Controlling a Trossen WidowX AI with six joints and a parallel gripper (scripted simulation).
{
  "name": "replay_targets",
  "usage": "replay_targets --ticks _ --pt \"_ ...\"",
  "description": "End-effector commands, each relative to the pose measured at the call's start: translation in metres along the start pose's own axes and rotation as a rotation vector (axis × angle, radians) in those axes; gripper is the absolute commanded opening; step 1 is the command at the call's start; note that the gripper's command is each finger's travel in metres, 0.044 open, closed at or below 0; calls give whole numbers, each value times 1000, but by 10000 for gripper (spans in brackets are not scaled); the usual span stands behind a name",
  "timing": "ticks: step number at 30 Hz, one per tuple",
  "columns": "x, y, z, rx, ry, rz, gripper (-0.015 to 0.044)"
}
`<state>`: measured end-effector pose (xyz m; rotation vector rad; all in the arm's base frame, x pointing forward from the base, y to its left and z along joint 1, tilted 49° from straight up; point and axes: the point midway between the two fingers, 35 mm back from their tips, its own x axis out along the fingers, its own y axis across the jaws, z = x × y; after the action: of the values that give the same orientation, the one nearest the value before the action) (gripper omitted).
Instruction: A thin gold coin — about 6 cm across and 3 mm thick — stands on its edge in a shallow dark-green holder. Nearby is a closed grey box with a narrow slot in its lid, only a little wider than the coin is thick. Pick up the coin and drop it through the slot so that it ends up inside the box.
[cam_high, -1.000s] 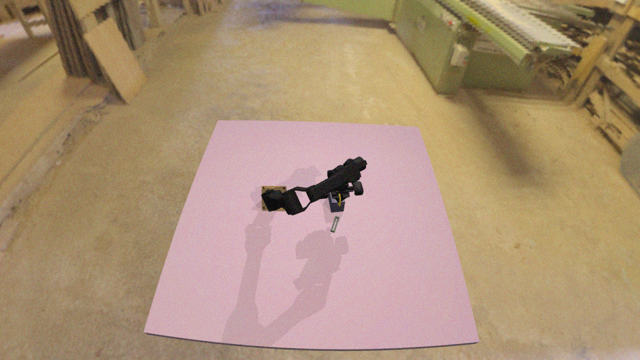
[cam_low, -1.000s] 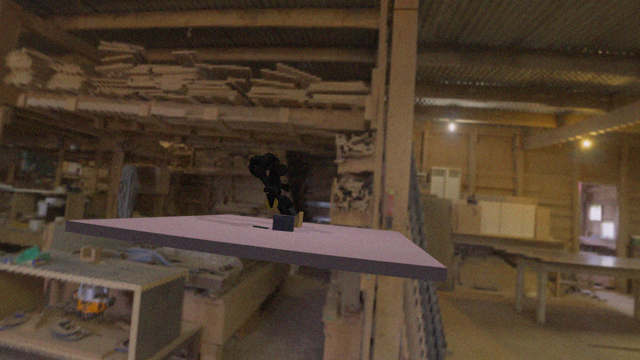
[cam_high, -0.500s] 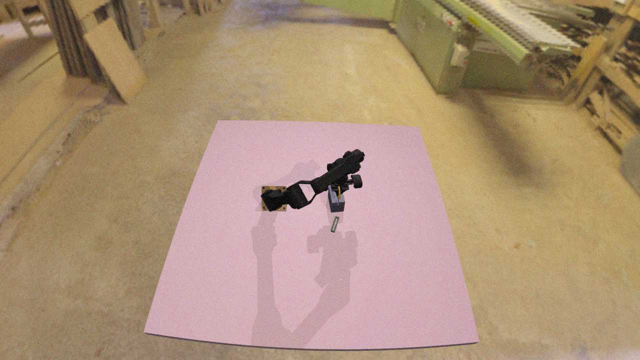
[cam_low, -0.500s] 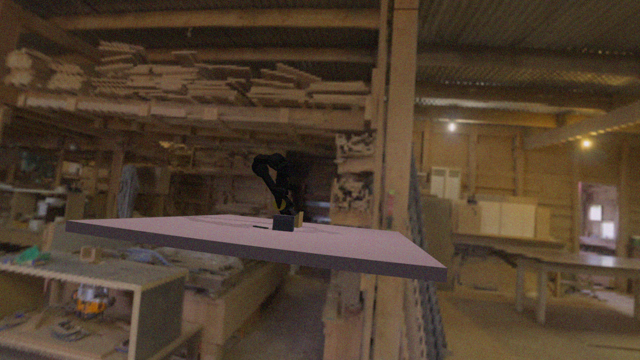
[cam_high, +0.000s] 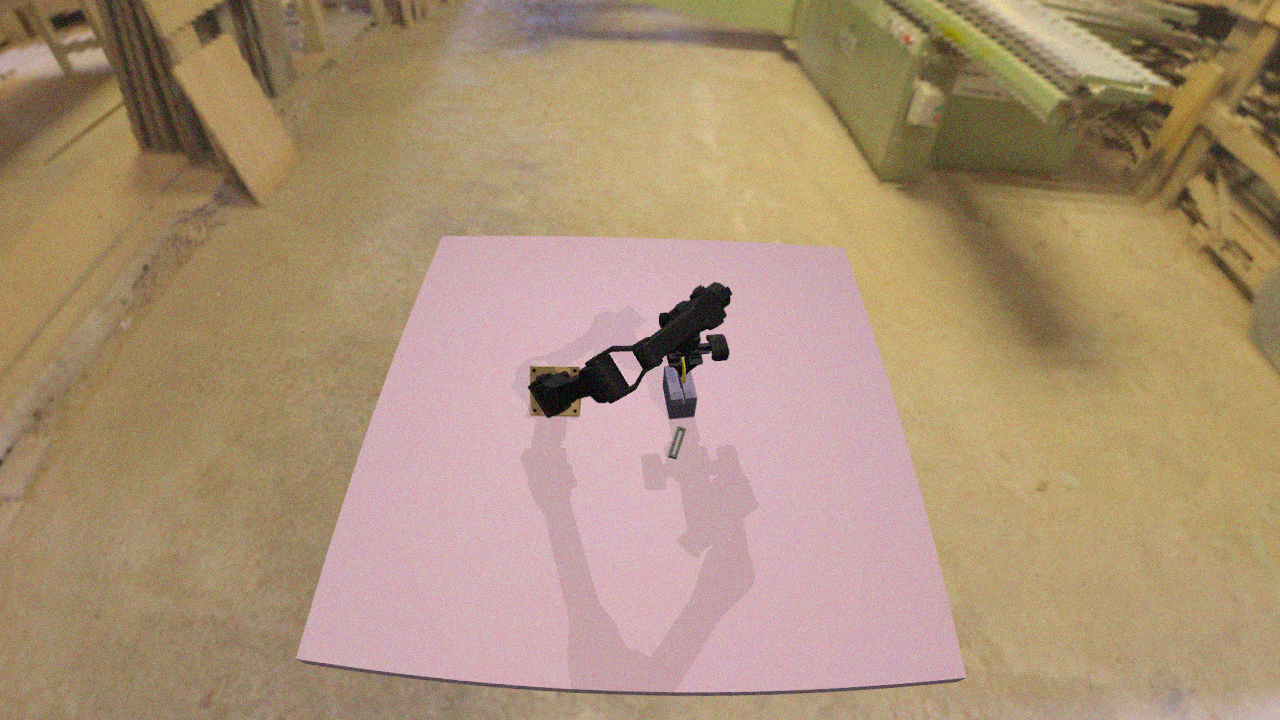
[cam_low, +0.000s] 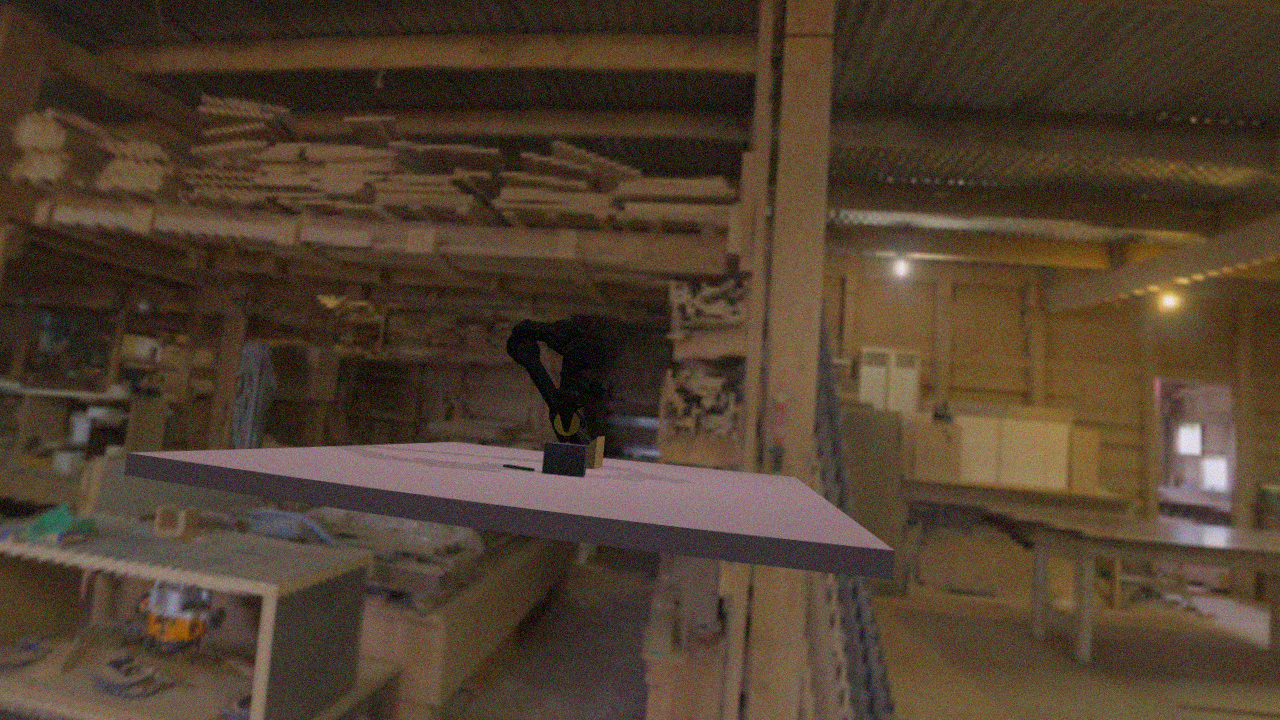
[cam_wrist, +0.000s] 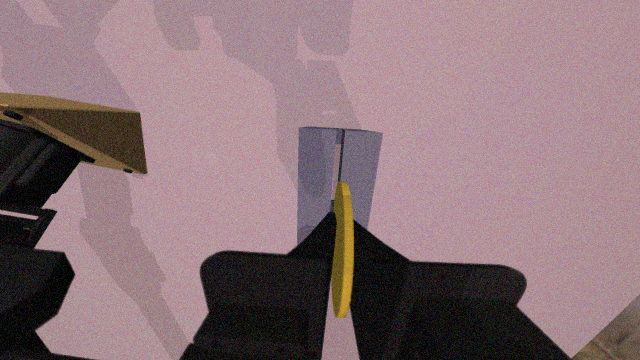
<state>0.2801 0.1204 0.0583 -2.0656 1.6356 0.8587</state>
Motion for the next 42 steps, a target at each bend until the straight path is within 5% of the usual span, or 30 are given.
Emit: replay_targets --ticks 1,42 --pt "0 0 -2 1 -1 -1 0" --pt "4 -1 5 2 2 -2 0"
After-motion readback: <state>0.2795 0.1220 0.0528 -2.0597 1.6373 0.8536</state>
